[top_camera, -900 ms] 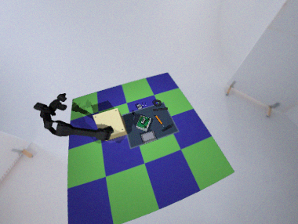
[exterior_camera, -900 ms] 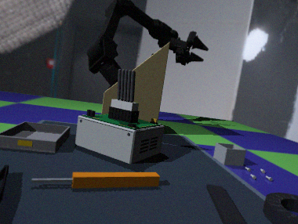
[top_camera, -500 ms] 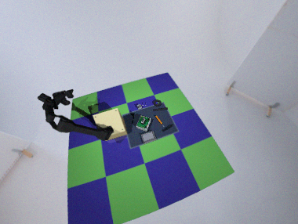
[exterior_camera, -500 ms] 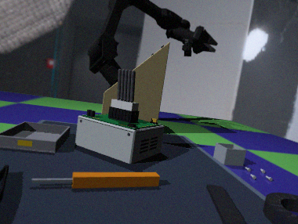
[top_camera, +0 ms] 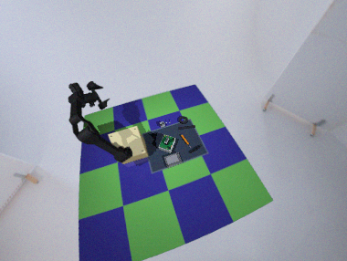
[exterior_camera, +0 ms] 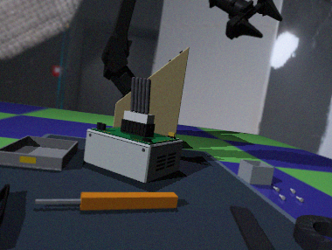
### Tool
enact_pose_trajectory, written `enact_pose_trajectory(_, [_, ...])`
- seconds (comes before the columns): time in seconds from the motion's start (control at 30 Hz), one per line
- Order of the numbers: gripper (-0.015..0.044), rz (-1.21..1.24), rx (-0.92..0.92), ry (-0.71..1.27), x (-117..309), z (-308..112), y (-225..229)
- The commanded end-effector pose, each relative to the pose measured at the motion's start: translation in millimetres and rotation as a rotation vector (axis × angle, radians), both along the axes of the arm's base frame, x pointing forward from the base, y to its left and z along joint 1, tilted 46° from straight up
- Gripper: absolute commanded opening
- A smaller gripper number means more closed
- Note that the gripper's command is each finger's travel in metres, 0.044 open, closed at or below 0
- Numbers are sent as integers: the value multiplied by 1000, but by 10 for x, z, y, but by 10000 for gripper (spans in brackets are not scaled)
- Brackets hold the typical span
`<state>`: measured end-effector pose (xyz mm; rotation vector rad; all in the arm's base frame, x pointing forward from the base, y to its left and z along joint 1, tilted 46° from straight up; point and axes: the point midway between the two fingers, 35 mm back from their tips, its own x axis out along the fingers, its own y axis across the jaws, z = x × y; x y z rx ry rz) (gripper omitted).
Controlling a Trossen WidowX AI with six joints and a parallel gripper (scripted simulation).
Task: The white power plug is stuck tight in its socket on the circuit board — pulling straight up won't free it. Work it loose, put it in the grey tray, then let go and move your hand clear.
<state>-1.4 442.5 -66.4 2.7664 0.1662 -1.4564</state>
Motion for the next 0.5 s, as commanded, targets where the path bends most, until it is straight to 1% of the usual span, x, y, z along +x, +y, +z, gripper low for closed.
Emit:
enact_pose_trajectory(0.0, [430, 5, 9, 2, -70, 15, -2])
enact_pose_trajectory(0.1, [430, 172, -44, -8, -350, -41, 59])
enact_pose_trajectory(0.23, [430, 188, -48, -9, -377, -47, 64])
enact_pose_trajectory(0.3, [430, 142, -34, -6, -295, -34, 51])
enact_pose_trajectory(0.37, [430, 43, -2, -2, -113, -2, 20])
enact_pose_trajectory(0.47, [430, -212, 79, 3, 305, 65, -89])
